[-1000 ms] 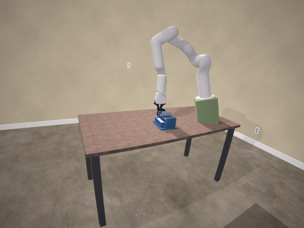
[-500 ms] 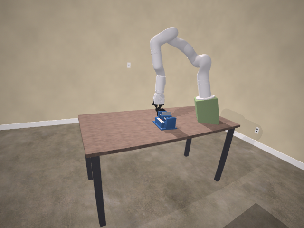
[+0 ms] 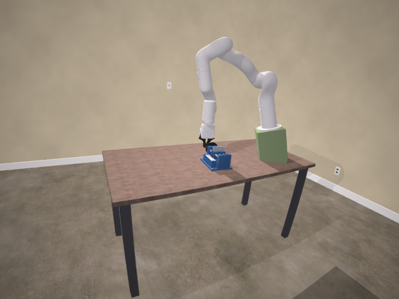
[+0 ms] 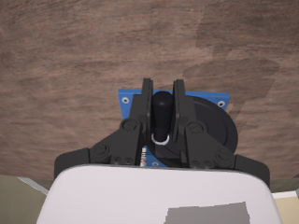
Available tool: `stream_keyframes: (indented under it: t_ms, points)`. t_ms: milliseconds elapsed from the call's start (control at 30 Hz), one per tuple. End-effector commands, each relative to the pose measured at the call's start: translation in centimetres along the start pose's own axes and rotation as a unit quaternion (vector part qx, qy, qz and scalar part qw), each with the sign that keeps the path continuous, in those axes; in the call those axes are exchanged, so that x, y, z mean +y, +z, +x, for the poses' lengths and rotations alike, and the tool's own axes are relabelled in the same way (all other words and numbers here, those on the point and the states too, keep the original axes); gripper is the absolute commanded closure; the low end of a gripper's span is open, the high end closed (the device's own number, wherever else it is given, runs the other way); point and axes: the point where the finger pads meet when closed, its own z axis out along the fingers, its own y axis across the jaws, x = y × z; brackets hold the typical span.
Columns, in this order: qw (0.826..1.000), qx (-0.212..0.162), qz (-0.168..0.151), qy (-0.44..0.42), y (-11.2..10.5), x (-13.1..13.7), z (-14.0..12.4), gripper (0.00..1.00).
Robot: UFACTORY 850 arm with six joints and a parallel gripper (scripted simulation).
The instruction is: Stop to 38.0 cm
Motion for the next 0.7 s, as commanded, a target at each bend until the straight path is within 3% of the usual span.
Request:
stream_keyframes:
  t_ms: [0,667]
  points:
    - [1.000,0.000,0.000,0.000,0.30,-0.16,0.01,0.94]
    - [1.000,0.000,0.000,0.000,1.13,-0.36,0.01,0.94]
